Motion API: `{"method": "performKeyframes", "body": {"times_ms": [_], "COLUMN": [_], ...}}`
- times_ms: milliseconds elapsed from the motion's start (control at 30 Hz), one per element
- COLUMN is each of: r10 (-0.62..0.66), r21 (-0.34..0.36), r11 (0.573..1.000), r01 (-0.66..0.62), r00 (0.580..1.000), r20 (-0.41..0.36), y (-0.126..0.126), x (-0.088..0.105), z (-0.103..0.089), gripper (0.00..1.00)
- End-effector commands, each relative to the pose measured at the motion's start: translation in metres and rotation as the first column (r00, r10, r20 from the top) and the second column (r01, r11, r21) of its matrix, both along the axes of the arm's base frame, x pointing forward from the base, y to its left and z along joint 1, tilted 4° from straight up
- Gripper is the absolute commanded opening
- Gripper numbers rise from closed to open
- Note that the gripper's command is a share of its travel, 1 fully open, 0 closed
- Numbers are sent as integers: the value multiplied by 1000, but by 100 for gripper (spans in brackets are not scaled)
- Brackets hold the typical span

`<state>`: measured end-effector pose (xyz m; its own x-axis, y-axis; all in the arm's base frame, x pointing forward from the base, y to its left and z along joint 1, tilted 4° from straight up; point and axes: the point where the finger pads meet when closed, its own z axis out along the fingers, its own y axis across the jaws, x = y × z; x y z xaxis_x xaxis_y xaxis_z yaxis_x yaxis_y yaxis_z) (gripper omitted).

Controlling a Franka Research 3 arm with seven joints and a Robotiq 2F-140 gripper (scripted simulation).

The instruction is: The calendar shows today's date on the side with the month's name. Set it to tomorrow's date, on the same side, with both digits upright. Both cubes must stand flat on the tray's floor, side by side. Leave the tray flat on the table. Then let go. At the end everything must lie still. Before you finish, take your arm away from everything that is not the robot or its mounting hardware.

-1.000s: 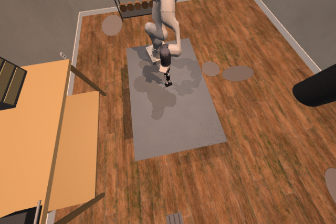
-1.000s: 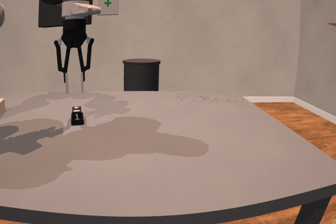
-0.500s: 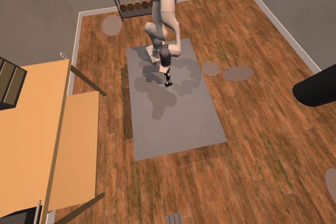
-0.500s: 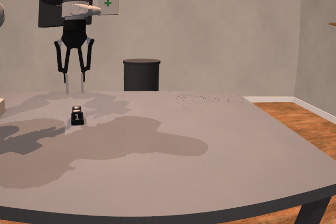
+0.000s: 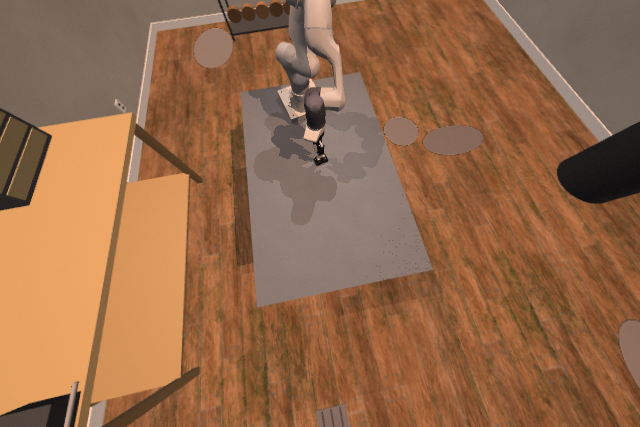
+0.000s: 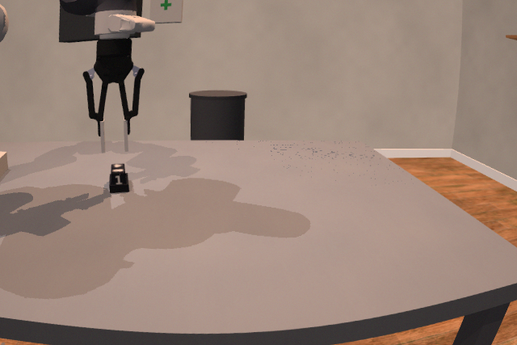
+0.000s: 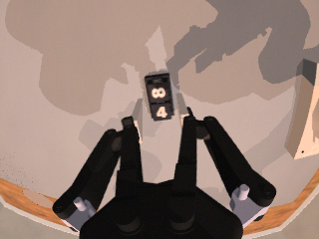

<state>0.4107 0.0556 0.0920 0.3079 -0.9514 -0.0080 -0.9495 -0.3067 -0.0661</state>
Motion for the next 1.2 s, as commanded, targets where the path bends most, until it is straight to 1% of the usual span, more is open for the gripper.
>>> {"method": "performKeyframes", "body": {"times_ms": [0,500,867,1167], "r10": [-9,-9,-9,-9], "r21": [-5,-5,-5,-5], "r11": [1000,1000,1000,1000], "r01": [9,9,9,9], "r00": [1000,1000,1000,1000], "r20": [11,11,11,11], "y": [-2,-1,-1,-1], "x": [4,5,6,6], "z": [-2,-25,-32,-33], "gripper": [29,29,29,29]}}
